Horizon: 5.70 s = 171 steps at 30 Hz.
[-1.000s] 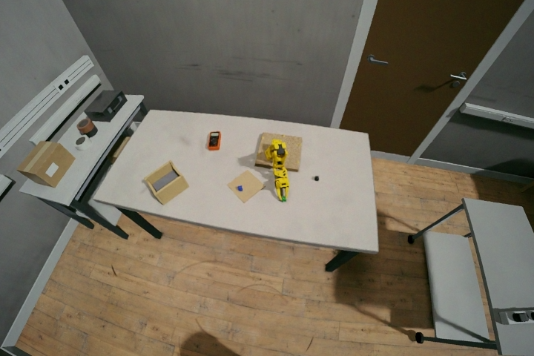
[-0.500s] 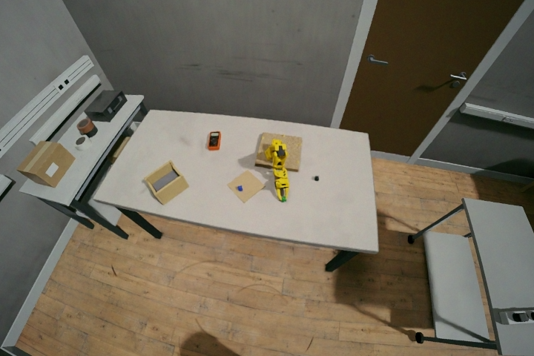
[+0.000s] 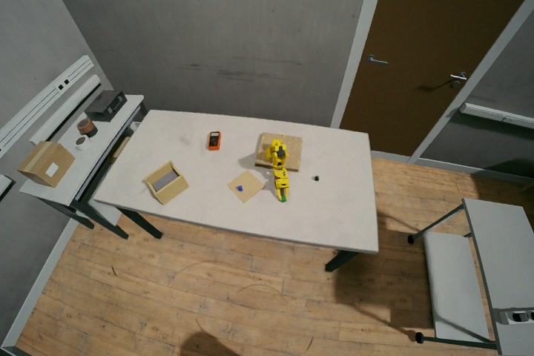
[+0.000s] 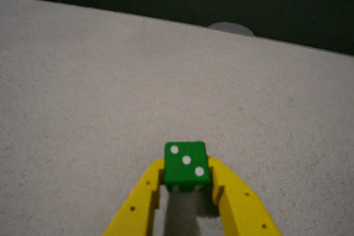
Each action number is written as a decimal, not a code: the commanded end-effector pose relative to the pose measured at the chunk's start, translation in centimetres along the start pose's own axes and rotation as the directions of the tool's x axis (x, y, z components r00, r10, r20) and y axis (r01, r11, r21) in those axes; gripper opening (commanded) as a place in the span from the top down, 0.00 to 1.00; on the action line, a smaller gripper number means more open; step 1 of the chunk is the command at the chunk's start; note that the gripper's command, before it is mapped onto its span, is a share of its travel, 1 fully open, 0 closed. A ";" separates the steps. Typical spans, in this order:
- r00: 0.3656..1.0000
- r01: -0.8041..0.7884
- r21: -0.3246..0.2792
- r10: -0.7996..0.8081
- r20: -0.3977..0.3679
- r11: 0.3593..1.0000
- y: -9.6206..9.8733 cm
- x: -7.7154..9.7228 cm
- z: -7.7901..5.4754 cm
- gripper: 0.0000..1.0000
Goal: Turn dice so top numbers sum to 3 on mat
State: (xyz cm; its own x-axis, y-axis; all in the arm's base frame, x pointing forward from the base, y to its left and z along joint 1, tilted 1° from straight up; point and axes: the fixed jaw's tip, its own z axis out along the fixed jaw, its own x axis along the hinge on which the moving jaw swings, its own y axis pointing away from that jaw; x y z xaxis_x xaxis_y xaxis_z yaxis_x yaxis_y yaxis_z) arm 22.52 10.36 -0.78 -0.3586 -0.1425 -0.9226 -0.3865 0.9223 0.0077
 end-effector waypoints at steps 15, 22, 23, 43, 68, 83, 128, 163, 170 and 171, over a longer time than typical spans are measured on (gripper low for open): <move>1.000 0.010 -0.006 -0.010 0.004 1.000 0.2 0.1 0.0 0.89; 1.000 0.010 -0.006 -0.010 0.004 1.000 0.2 0.1 0.0 0.88; 1.000 0.010 -0.006 -0.010 0.004 1.000 0.2 0.1 0.0 0.88; 1.000 0.010 -0.006 -0.010 0.004 1.000 0.2 0.1 0.0 0.71; 1.000 0.010 -0.005 -0.010 0.004 1.000 0.2 -2.8 -0.7 0.71; 1.000 0.010 -0.005 -0.010 0.004 1.000 0.2 -4.5 -1.8 0.71; 0.884 0.010 -0.005 -0.007 0.467 1.000 0.3 -15.1 -5.0 0.72; 0.916 0.241 0.076 -0.253 0.313 0.967 0.2 -15.1 -2.8 0.72; 0.901 0.367 0.084 -0.376 0.217 0.927 0.1 -14.9 -1.9 0.72; 0.894 0.394 0.083 -0.403 0.196 0.915 0.1 -14.9 -1.7 0.72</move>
State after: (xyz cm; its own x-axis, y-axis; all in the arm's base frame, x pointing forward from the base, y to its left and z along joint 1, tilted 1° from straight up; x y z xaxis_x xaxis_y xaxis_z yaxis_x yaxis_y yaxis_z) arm 25.87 11.73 14.03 0.0365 -0.3455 -0.9377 -0.4005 0.8546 -0.3305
